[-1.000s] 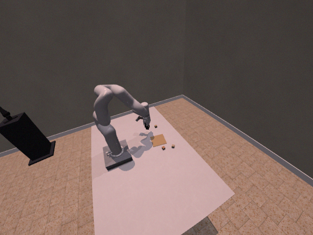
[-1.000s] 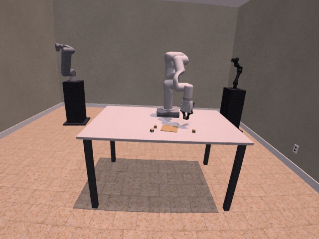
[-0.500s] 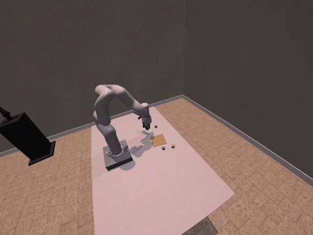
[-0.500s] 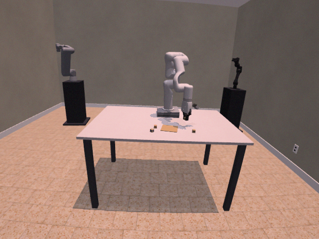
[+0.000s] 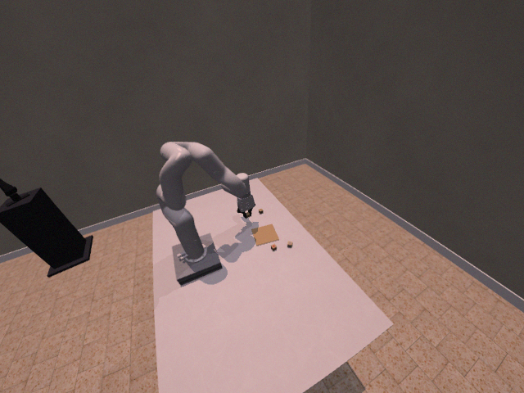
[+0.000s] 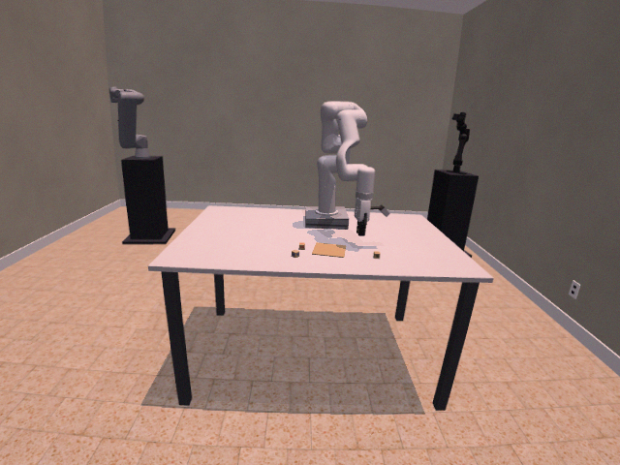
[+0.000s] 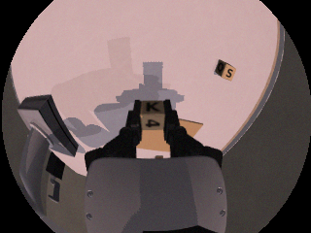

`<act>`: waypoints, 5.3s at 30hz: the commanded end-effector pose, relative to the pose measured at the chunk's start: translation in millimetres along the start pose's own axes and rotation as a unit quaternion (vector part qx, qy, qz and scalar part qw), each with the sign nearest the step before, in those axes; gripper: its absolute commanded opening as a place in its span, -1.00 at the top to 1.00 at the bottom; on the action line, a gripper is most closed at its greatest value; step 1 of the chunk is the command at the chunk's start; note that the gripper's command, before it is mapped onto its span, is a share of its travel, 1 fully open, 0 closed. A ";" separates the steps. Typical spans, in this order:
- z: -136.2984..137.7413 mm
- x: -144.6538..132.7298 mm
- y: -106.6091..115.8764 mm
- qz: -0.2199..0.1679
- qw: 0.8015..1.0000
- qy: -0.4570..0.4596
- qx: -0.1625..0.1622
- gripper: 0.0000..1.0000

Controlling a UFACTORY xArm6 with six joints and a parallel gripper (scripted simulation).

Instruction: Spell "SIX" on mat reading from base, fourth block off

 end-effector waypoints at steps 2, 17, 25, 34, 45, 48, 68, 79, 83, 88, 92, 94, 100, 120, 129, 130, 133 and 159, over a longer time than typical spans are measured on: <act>0.8 1.3 -1.1 -0.007 0.998 -0.069 -0.003 0.57; 0.4 1.1 -3.3 -0.005 0.991 -0.134 -0.003 0.57; -1.8 -1.6 -3.7 0.021 0.991 -0.132 -0.011 0.57; -10.8 -19.2 -6.4 0.111 0.984 -0.132 -0.047 0.57; -18.3 -32.0 -12.0 0.177 0.973 -0.130 -0.072 0.57; -19.5 -34.2 -13.1 0.192 0.969 -0.130 -0.082 0.57; -34.8 -60.3 -35.9 0.360 0.913 -0.121 -0.146 0.57; -40.5 -71.4 -50.2 0.442 0.871 -0.115 -0.181 0.57; -40.6 -71.7 -50.5 0.444 0.870 -0.115 -0.182 0.57; -40.6 -71.7 -51.5 0.444 0.870 -0.115 -0.182 0.57; -40.5 -71.8 -56.6 0.444 0.870 -0.115 -0.182 0.57; -40.5 -71.9 -61.0 0.444 0.870 -0.115 -0.182 0.57; -40.4 -72.2 -78.6 0.444 0.870 -0.115 -0.182 0.57; -40.2 -72.6 -100.6 0.444 0.870 -0.115 -0.182 0.57; -40.2 -72.6 -100.6 0.444 0.870 -0.115 -0.182 0.57; -40.2 -72.6 -100.6 0.444 0.870 -0.115 -0.182 0.57; -40.2 -72.6 -100.6 0.444 0.870 -0.115 -0.182 0.57; -40.2 -72.6 -100.6 0.444 0.870 -0.115 -0.182 0.32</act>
Point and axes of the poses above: the point where the finger pads meet when closed, its own y axis back along the fingers, its own z axis across the jaws, x = y × z, the point moved 9 cm from there along y, back along the fingers, and after that the axes turned 14 degrees about y, right-handed, at the moved point
